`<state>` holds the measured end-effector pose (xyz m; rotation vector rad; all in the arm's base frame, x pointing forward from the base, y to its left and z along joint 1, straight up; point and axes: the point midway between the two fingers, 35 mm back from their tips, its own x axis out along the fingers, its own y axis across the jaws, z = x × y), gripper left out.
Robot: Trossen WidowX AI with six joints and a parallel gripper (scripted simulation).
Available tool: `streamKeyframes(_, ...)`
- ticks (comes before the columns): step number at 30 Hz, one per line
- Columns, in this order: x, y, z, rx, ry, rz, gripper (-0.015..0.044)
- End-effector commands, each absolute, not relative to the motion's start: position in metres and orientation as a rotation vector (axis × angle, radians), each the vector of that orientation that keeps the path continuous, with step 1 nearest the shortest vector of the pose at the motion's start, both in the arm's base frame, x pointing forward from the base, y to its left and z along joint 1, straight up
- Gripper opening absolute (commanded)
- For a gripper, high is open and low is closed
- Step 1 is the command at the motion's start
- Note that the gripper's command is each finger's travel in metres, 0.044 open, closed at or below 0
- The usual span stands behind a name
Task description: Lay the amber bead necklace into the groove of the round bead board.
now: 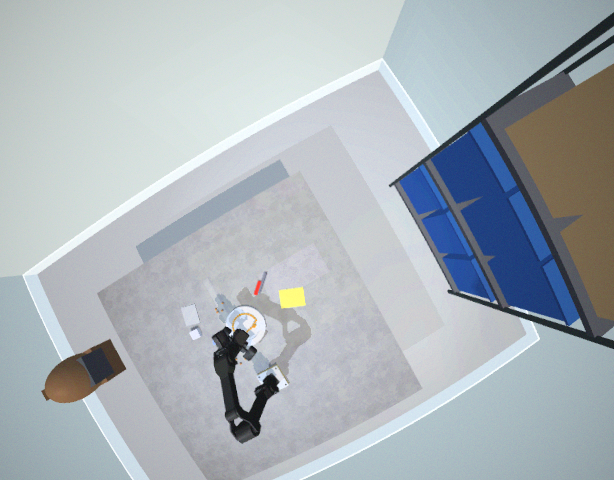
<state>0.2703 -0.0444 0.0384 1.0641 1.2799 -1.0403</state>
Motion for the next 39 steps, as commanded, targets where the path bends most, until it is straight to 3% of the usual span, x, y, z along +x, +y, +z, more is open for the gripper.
streamKeyframes(1, 0.270, -0.044, 0.039, 1.064, 1.279, -1.040, 0.0000)
streamKeyframes(38, 0.257, -0.040, 0.036, 1.058, 1.281, -1.041, 0.0000)
streamKeyframes(39, 0.258, -0.040, 0.039, 1.058, 1.286, -1.037, 0.0026)
